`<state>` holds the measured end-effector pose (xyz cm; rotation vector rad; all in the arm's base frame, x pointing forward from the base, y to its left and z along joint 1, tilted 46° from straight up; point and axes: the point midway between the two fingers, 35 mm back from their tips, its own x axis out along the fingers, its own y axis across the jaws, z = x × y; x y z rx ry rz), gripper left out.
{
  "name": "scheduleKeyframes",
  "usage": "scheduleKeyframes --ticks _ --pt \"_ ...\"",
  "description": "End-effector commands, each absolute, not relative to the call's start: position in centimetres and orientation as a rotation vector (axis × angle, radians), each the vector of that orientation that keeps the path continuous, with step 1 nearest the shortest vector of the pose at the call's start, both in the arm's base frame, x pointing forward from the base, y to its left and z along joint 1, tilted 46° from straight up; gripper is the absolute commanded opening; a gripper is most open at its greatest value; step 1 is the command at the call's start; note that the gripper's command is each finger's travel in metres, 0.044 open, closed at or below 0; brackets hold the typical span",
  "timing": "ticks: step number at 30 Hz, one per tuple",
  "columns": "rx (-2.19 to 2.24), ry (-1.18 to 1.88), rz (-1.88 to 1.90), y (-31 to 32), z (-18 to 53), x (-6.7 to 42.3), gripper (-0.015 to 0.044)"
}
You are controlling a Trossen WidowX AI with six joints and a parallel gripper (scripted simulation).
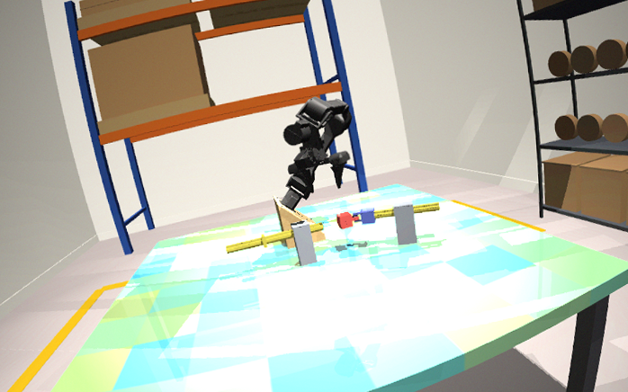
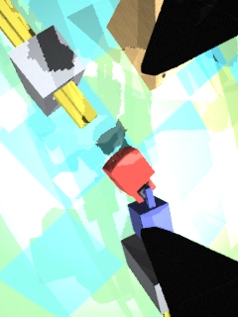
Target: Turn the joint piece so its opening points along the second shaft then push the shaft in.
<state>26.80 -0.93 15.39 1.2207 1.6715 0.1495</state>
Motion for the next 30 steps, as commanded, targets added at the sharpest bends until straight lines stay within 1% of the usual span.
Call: scheduleKeyframes --ticks 1,23,30 --pt "1.328 1.726 0.083 -1.1 14.2 26.8 0.0440" --pt "1.940 1.973 -0.390 -2.1 8.4 26.5 0.0440" --pt "1.957 1.980 -0.406 -2.1 8.3 26.4 0.0440"
